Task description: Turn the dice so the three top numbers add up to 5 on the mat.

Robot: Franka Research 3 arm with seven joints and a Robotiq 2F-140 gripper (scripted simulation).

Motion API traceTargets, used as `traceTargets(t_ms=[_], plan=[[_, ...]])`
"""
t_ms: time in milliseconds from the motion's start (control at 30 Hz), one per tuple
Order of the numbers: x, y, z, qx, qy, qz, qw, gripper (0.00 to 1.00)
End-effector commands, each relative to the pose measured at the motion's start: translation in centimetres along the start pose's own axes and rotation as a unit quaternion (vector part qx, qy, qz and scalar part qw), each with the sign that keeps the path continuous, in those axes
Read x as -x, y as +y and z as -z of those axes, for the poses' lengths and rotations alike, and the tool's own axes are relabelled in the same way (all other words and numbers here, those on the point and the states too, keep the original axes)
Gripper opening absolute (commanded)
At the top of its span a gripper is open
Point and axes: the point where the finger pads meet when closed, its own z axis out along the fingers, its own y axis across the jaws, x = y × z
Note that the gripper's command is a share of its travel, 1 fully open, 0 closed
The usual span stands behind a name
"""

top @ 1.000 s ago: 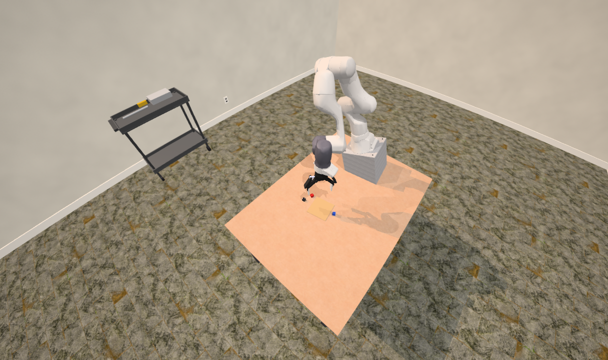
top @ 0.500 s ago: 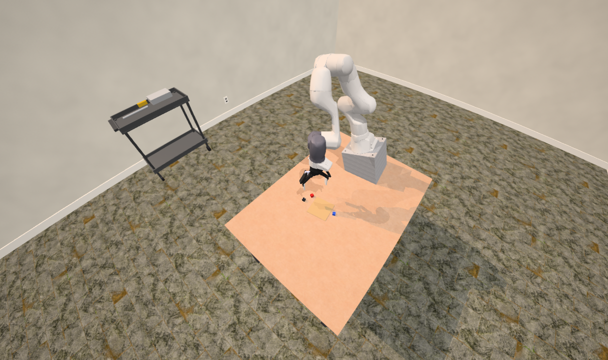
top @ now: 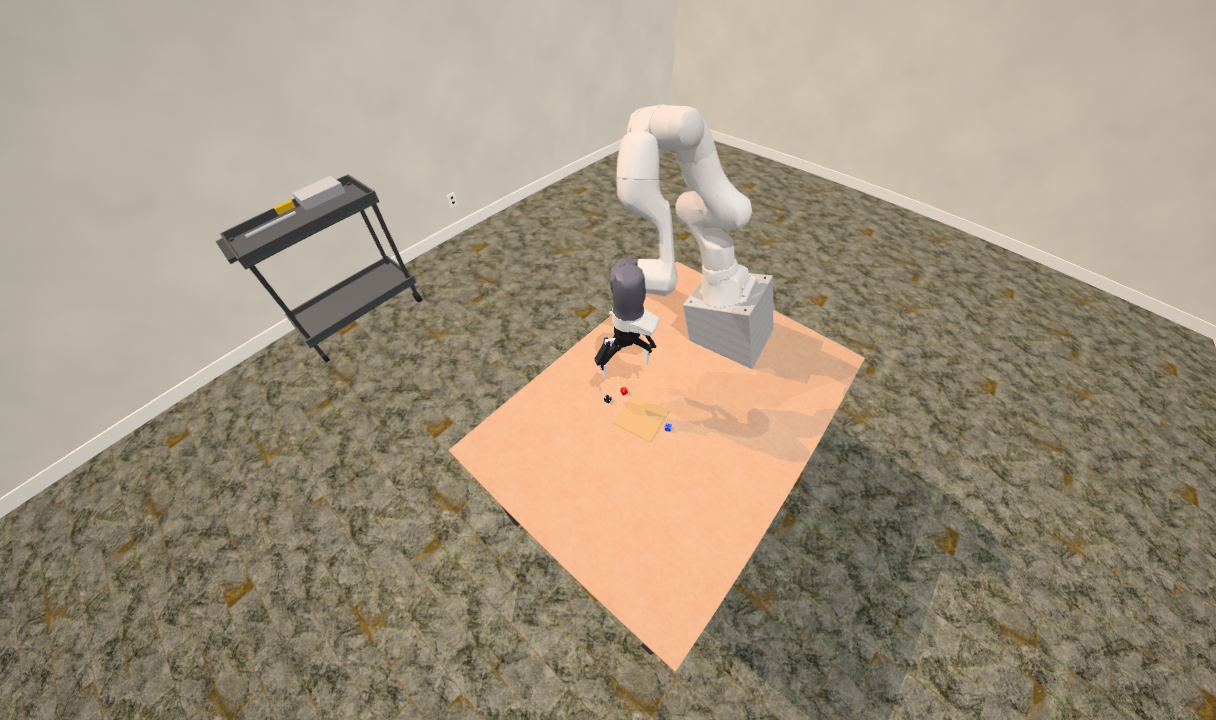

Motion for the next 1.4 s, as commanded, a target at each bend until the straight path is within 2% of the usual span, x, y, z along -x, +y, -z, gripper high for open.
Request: traceTargets(t_ms=[0, 1100, 1233, 1367], plan=[[-0.14, 0.07, 0.09, -0.002, 0.004, 0.023, 1.0, 1.0], [-0.14, 0.08, 0.08, -0.002, 0.004, 0.021, 1.0, 1.0], [-0.14, 0.08, 0.05, -0.002, 0.004, -0.003, 1.0, 1.0], [-0.14, 0.1, -0.05, -0.002, 0.003, -0.067, 0.998, 1.0]])
